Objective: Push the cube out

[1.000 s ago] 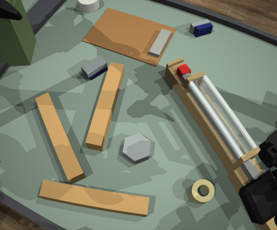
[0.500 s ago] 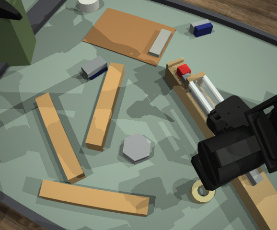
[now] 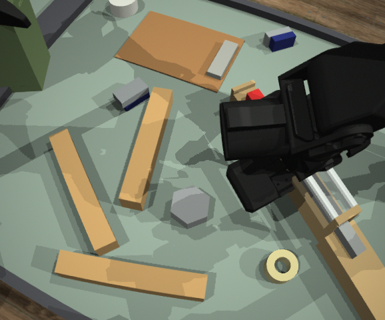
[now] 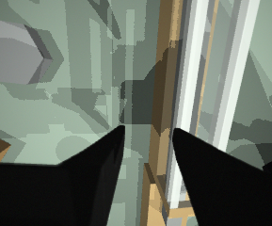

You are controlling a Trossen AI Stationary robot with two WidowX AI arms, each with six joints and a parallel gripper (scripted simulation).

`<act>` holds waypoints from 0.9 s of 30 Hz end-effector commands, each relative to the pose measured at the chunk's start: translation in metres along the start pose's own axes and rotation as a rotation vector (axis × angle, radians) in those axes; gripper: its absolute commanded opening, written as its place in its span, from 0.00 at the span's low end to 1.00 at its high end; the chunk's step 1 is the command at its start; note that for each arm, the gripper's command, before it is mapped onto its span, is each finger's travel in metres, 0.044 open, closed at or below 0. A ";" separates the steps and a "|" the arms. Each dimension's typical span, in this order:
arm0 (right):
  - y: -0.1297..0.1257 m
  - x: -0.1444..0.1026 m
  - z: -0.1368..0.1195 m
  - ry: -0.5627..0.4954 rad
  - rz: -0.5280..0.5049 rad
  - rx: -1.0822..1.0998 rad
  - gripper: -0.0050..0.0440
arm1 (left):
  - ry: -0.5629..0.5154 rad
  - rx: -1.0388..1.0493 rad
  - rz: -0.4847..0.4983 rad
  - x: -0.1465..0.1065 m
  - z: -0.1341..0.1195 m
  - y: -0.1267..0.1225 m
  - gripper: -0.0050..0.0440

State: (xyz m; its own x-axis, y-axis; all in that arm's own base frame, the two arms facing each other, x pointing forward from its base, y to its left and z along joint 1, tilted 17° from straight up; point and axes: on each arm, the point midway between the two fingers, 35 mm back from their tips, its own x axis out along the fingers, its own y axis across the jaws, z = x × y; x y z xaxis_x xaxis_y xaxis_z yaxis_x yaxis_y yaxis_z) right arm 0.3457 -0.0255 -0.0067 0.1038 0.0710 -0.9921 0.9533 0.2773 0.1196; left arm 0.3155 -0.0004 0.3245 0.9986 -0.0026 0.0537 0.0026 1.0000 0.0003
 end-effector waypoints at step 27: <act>-0.012 0.013 0.098 0.071 0.067 -0.008 0.45 | -0.018 0.003 0.001 -0.001 0.007 0.000 0.92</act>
State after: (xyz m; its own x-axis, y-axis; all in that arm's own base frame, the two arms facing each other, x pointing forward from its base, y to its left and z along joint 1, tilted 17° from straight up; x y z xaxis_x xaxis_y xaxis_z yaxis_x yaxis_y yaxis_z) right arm 0.3573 -0.1115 -0.0289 0.1243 0.1558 -0.9799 0.9480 0.2730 0.1636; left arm 0.3155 -0.0004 0.3245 0.9986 -0.0026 0.0537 0.0026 1.0000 0.0003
